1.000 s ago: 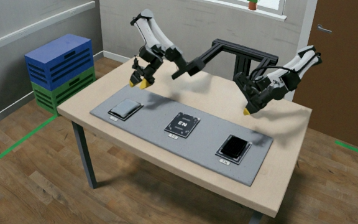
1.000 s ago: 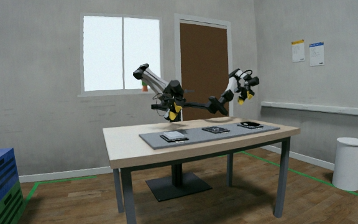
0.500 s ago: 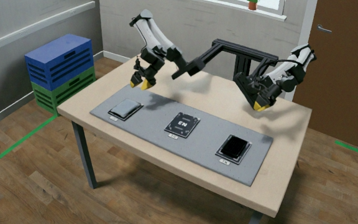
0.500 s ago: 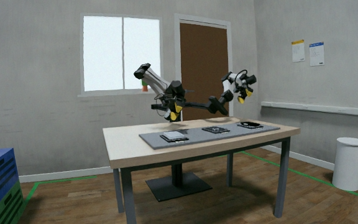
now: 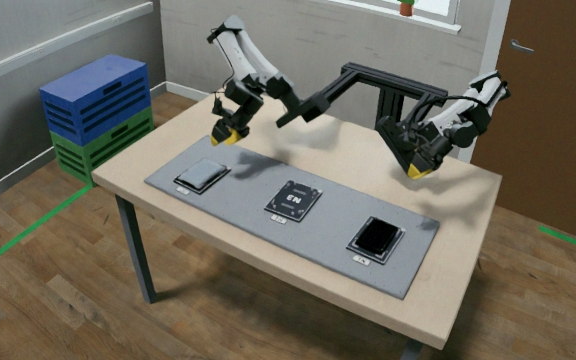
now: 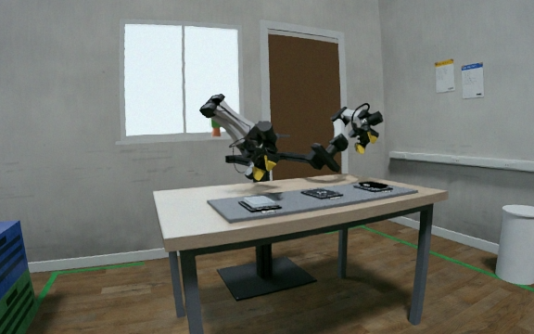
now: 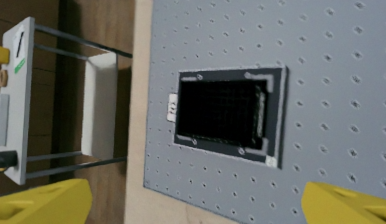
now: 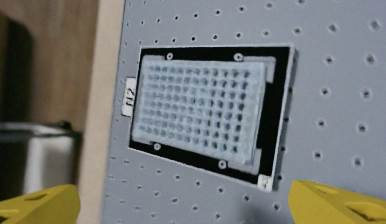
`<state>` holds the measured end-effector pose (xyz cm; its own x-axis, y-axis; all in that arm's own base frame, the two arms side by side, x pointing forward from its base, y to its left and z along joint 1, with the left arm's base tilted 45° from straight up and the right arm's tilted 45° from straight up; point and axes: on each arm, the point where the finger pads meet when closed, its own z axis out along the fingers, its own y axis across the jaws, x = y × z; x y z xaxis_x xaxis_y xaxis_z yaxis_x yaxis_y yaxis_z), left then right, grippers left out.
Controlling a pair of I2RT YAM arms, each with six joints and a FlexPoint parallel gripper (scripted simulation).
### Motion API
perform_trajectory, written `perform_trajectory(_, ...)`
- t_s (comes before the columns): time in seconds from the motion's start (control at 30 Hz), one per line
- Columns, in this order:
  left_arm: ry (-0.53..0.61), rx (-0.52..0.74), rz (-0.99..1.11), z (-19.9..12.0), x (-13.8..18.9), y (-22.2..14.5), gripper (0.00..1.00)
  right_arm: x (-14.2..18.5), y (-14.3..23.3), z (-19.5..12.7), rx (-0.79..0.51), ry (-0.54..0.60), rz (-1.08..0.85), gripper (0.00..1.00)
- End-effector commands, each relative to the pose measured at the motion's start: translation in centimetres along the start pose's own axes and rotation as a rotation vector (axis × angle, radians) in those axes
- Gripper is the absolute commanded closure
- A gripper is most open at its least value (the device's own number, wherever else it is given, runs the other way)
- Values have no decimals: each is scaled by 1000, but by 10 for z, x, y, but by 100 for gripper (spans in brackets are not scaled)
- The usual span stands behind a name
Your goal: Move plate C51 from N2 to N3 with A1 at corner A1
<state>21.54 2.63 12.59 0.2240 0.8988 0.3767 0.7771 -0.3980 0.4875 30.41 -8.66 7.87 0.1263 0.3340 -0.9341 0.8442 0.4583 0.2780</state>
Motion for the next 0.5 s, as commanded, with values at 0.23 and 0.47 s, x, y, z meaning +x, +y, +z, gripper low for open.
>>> perform_trajectory(0.23, -43, -70, -155, 36, -29, 47, 0, 4, 15, 38, 111, 156, -522, 0)
perform_trajectory(0.47, -92, -85, -223, 57, -58, 67, 0, 1, 21, 56, 137, 257, -767, 0)
